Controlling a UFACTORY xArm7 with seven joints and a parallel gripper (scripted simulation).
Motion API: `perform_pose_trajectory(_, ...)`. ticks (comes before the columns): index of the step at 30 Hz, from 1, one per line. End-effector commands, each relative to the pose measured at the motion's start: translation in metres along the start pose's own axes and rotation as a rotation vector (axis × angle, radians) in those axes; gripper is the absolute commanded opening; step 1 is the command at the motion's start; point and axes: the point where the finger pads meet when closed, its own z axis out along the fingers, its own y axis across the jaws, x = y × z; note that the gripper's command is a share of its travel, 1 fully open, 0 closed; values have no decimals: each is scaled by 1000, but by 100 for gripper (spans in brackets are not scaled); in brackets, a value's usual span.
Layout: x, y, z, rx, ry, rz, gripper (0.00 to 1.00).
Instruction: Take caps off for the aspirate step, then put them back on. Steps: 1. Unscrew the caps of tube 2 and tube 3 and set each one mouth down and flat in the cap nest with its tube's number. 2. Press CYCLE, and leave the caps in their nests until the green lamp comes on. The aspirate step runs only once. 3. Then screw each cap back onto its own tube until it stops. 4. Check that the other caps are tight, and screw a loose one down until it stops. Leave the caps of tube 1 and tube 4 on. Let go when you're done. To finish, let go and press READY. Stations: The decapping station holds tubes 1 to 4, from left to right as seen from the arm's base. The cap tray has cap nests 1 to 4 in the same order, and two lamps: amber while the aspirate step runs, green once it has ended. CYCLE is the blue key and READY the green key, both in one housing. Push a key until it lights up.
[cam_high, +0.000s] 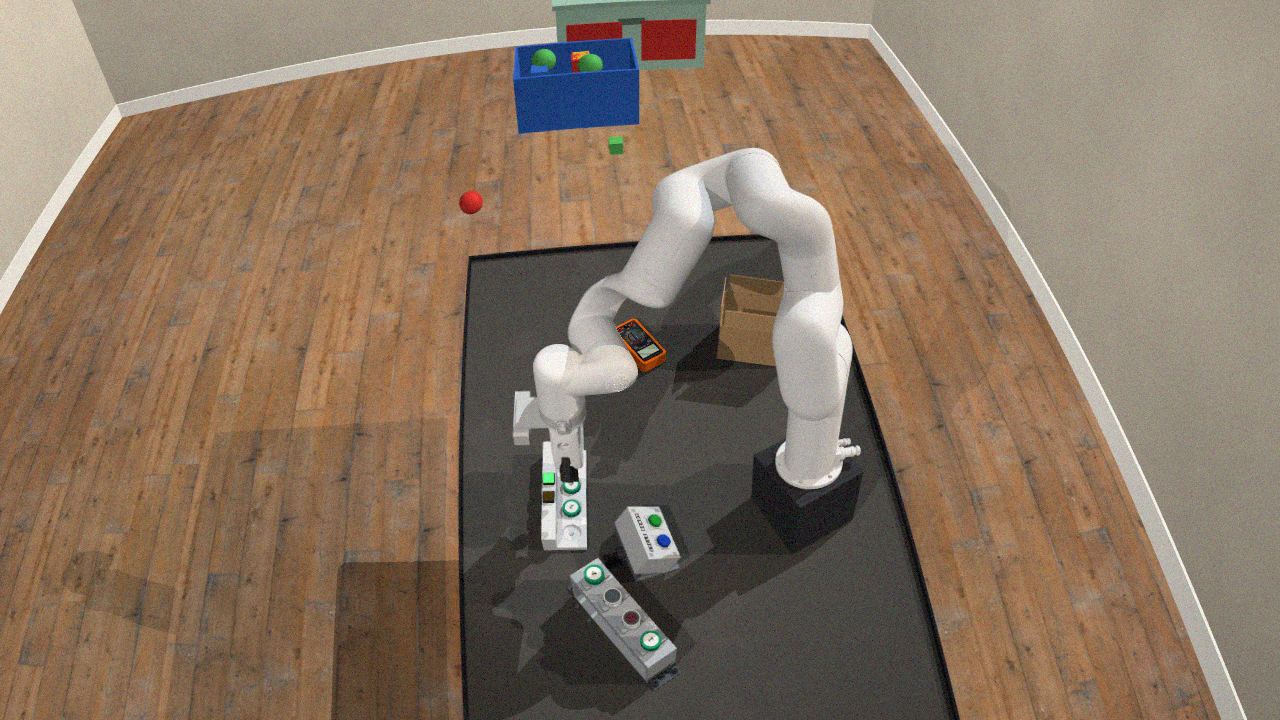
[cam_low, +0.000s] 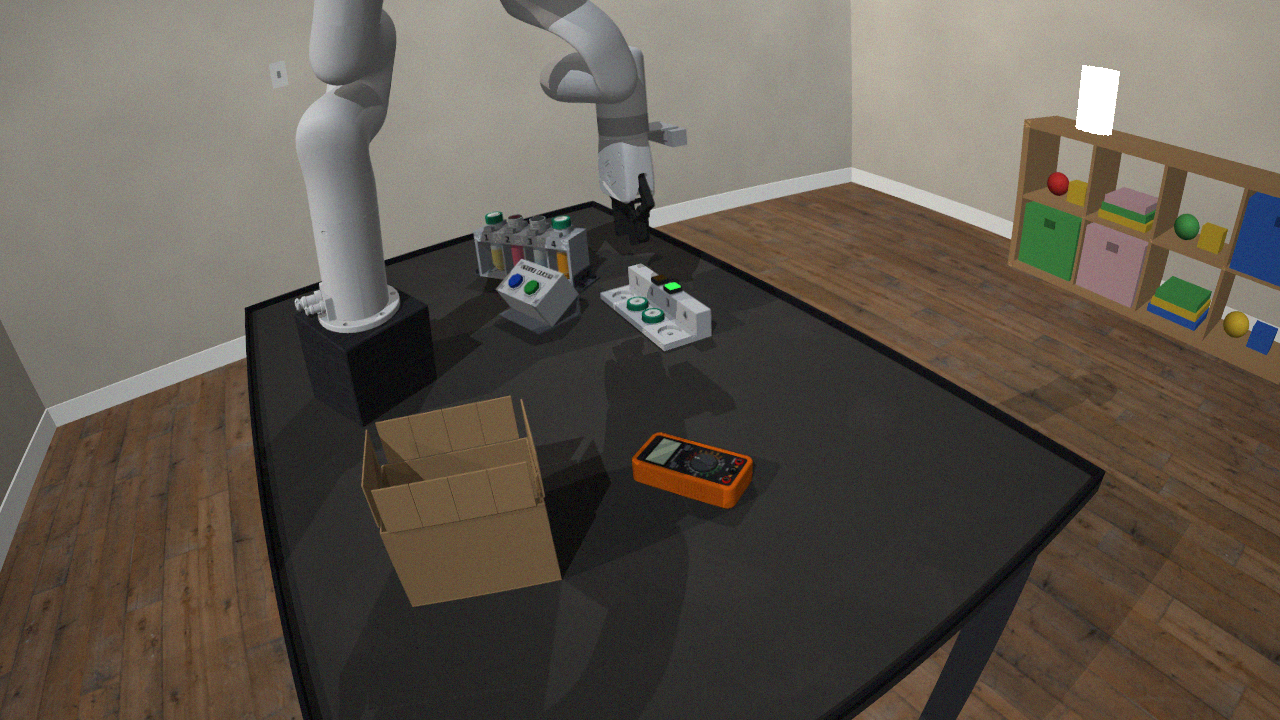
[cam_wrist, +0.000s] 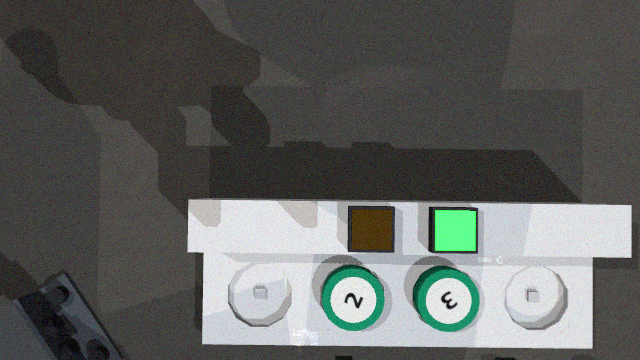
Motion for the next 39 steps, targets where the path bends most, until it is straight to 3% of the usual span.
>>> perform_pose_trajectory(1,8,-13,-20,2,-3,1,46)
perform_pose_trajectory(9,8,-13,-20,2,-3,1,46)
perform_pose_trajectory(18,8,-13,25,2,-4,1,46)
perform_pose_trajectory(20,8,-13,25,2,-4,1,46)
perform_pose_trajectory(35,9,-13,100,2,-4,1,46)
perform_pose_trajectory(37,9,-13,100,2,-4,1,46)
perform_pose_trajectory(39,9,-13,109,2,-4,1,46)
